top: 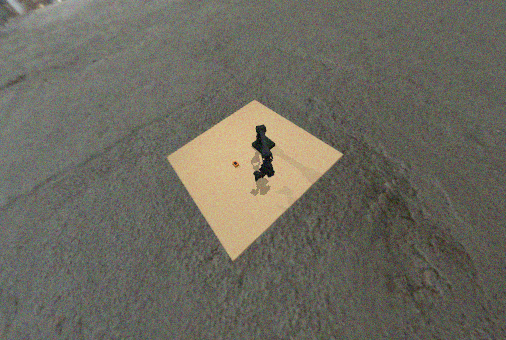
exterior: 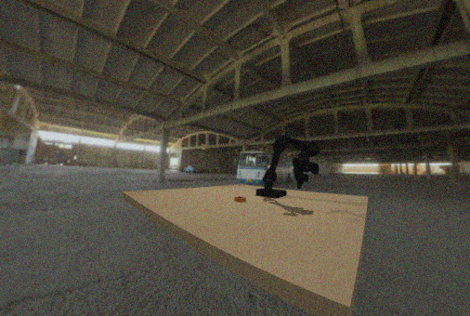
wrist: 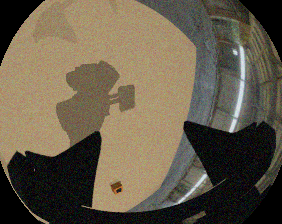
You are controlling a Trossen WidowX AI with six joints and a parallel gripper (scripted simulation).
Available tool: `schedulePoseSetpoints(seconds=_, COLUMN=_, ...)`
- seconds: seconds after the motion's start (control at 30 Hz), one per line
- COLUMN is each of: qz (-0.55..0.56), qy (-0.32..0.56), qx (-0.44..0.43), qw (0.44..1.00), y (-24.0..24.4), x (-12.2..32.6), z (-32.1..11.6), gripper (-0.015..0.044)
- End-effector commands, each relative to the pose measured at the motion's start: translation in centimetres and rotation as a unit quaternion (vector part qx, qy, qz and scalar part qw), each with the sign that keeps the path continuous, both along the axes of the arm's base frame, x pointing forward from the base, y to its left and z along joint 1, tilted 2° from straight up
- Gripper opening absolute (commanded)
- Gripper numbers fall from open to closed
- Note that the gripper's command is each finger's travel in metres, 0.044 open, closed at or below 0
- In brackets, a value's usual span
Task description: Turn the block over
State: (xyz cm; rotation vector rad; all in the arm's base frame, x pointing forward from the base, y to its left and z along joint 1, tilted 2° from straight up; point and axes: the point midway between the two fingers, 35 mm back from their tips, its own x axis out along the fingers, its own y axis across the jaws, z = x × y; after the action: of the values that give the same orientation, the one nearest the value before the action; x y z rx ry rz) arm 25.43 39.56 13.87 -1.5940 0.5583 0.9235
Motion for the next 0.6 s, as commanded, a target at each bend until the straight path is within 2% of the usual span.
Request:
schedulePoseSetpoints(seconds=0.0, qz=-0.117, qy=0.057, qx=0.019, qw=0.991, y=-5.6, x=4.2, z=-1.6, gripper=0.044)
schedulePoseSetpoints(seconds=0.17, qz=-0.26, qy=0.115, qx=0.053, qw=0.957, y=-12.4, x=7.9, z=-2.9, gripper=0.044)
schedulePoseSetpoints(seconds=0.3, qz=-0.379, qy=0.158, qx=0.085, qw=0.908, y=-18.3, x=9.8, z=-3.8, gripper=0.044)
schedulePoseSetpoints(seconds=0.43, qz=-0.5, qy=0.197, qx=0.121, qw=0.834, y=-24.4, x=10.6, z=-4.6, gripper=0.044)
schedulePoseSetpoints(seconds=0.57, qz=-0.622, qy=0.231, qx=0.167, qw=0.729, y=-30.1, x=10.5, z=-5.3, gripper=0.044)
